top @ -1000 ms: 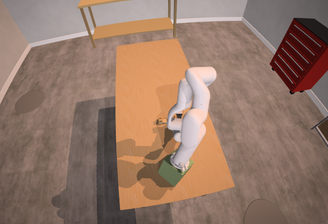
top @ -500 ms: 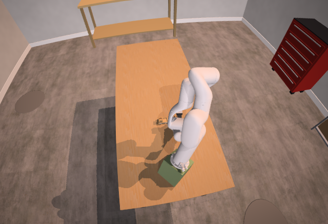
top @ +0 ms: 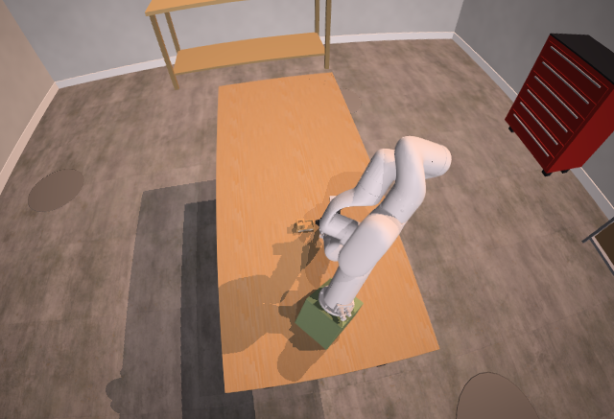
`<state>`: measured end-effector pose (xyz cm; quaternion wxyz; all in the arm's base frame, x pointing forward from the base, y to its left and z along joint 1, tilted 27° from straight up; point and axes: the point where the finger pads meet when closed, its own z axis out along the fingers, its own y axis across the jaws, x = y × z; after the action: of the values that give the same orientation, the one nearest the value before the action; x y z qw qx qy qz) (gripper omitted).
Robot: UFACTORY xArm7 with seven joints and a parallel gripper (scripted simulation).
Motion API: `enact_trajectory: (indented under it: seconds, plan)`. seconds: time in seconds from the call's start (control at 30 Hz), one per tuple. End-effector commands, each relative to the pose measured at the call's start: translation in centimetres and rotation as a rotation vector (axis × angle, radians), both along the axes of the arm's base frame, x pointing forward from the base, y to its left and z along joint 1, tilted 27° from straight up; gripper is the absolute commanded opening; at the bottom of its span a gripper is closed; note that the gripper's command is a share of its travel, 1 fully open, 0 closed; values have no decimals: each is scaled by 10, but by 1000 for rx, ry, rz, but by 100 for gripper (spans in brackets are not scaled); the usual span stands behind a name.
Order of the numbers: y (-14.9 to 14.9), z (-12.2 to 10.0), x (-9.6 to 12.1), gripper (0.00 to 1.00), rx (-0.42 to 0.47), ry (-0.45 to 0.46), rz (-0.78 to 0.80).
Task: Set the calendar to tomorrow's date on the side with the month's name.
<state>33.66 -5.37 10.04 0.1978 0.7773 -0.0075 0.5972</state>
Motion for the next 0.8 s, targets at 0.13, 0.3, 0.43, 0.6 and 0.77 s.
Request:
enact_trajectory:
  seconds: [0.13, 0.3, 0.43, 0.6, 0.77]
  plan:
    - [6, 17, -6, 29, 6, 26, 4]
    - [7, 19, -6, 29, 6, 26, 4]
    - [7, 19, -6, 29, 6, 26, 4]
    - [6, 19, -6, 29, 5, 35, -2]
    - [2, 17, -6, 29, 3, 77, -30]
